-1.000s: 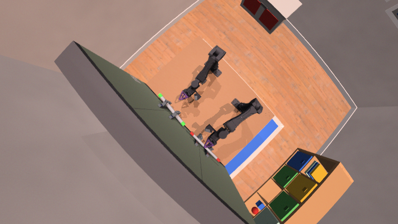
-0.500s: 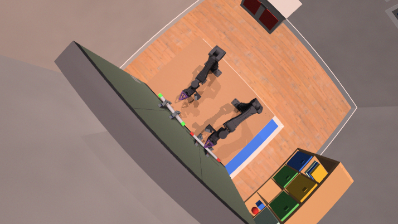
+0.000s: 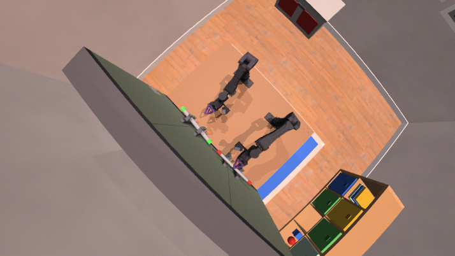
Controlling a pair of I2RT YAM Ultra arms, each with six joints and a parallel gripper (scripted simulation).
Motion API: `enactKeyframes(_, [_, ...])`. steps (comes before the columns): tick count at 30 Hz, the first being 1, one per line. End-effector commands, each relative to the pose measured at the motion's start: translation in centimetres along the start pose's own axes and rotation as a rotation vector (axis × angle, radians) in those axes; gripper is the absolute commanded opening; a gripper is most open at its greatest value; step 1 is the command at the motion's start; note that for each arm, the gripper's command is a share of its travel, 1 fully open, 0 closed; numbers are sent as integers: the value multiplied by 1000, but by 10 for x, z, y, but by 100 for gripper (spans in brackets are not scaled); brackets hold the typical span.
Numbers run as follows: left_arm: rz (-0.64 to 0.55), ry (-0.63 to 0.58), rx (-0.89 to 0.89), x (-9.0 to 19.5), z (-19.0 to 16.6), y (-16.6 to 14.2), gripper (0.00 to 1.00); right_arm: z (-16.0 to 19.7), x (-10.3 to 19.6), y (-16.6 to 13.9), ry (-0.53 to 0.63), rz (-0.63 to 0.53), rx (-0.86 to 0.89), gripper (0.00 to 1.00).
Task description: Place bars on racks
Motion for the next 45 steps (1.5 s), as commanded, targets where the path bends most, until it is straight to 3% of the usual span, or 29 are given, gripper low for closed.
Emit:
enactKeyframes(1, [-19,167,21,12,49,7,0,-14,6,-1,-39,4,-19,100])
enactKeyframes(45, [-20,167,21,9,33,6,0,-13,6,-1,-30,6,-18,100])
Point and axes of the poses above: on each arm, the point where the finger pads meet when closed, its own x axis back along the fingers, its own z axis across the jaws, y = z × x, the point moved 6 cm from there along x, back along the fingers, and after that the axes turned 5 degrees about x, right-handed, at the moved point
